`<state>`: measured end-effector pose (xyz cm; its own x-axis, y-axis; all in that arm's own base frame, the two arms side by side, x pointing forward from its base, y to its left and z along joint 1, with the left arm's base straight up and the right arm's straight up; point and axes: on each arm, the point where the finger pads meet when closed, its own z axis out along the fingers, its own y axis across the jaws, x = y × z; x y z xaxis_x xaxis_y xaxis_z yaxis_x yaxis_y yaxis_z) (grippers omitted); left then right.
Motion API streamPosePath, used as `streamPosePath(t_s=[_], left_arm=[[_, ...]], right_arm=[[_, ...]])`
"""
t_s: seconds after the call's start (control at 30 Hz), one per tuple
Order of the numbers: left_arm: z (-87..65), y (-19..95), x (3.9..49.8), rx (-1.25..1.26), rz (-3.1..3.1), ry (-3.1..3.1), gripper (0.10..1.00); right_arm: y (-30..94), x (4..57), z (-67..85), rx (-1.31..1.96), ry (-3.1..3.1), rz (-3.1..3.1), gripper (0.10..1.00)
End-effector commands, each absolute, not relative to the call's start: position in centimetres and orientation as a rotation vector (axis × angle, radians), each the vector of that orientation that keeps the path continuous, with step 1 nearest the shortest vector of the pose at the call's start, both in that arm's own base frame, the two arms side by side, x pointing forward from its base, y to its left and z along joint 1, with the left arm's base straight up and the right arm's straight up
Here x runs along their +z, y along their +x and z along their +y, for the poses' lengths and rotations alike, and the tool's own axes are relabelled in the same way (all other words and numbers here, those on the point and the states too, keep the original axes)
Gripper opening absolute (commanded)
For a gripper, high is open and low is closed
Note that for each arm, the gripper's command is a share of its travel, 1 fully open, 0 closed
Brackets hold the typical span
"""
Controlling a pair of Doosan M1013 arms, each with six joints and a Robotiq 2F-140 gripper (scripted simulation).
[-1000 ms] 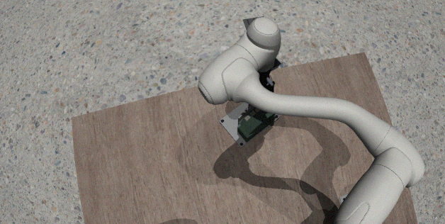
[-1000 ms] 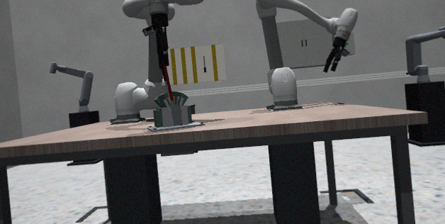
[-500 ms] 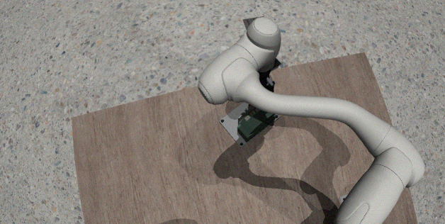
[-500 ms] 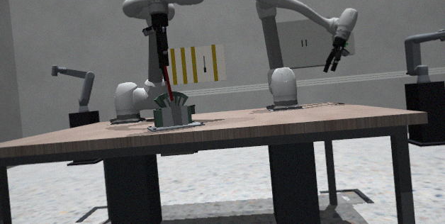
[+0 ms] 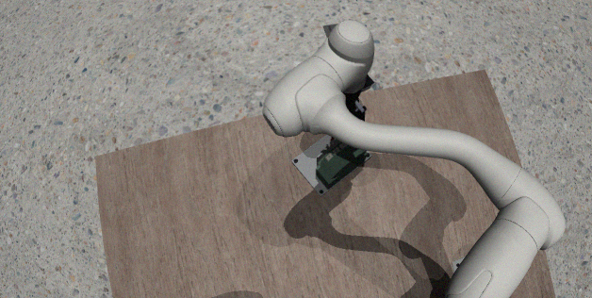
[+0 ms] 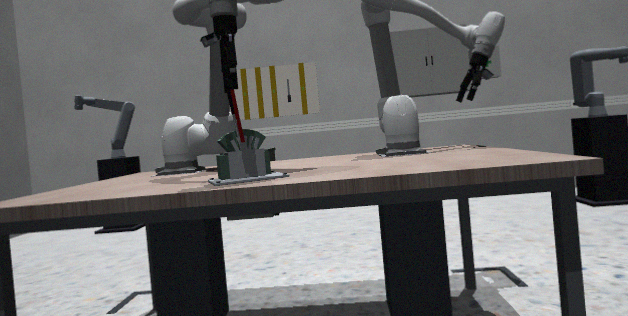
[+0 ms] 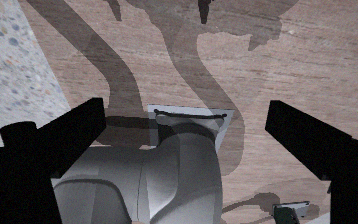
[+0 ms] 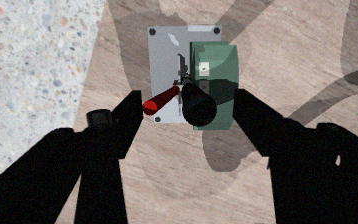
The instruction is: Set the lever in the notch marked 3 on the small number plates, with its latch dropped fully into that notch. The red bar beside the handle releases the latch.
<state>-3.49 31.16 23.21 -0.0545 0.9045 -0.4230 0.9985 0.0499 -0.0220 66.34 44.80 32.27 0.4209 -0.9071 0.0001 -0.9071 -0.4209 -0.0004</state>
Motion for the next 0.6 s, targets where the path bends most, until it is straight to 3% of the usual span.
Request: streamPosePath(t_s=[0.0,0.57], left_arm=[[31.2,-3.5,23.3,-0.451,2.038,1.929,1.0],[31.2,-3.5,23.3,-0.451,2.038,1.929,1.0]], right_arm=[[66.3,32.7,44.8,-0.001,-2.646,1.69,0.611],[66.3,36.8,44.8,-0.001,-2.646,1.69,0.611]])
